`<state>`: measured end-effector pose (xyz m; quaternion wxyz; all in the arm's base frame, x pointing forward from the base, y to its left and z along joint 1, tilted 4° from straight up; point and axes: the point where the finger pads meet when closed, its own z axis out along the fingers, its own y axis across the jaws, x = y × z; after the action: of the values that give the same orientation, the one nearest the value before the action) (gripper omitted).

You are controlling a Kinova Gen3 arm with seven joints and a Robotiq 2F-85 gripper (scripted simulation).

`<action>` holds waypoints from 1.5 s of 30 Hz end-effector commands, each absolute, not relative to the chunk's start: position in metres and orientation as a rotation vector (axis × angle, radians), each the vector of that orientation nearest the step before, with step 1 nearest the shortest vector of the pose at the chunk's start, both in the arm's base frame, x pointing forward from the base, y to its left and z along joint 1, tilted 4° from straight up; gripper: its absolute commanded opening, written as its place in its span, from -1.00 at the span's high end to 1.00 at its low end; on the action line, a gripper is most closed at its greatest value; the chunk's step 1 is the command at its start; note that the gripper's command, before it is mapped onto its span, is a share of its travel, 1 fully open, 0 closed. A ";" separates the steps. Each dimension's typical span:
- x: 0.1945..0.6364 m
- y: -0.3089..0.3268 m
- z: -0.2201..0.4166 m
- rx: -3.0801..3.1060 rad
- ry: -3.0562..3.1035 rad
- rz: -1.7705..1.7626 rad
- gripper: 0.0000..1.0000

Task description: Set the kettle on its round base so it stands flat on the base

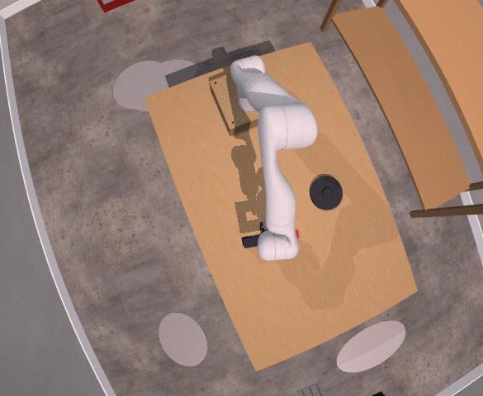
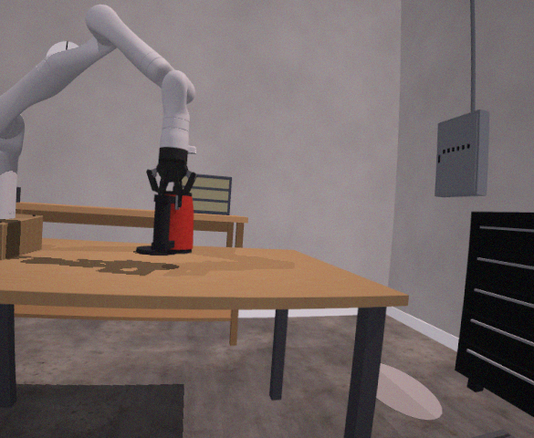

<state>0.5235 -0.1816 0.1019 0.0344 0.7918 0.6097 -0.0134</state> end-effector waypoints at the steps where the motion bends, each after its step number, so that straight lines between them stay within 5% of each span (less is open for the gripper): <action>1: 0.524 -0.182 0.103 2.433 1.873 -0.038 1.00; 45: 0.523 -0.175 0.103 2.433 1.873 -0.038 1.00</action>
<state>0.5221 -0.1772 0.1012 0.0346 0.7926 0.6086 -0.0135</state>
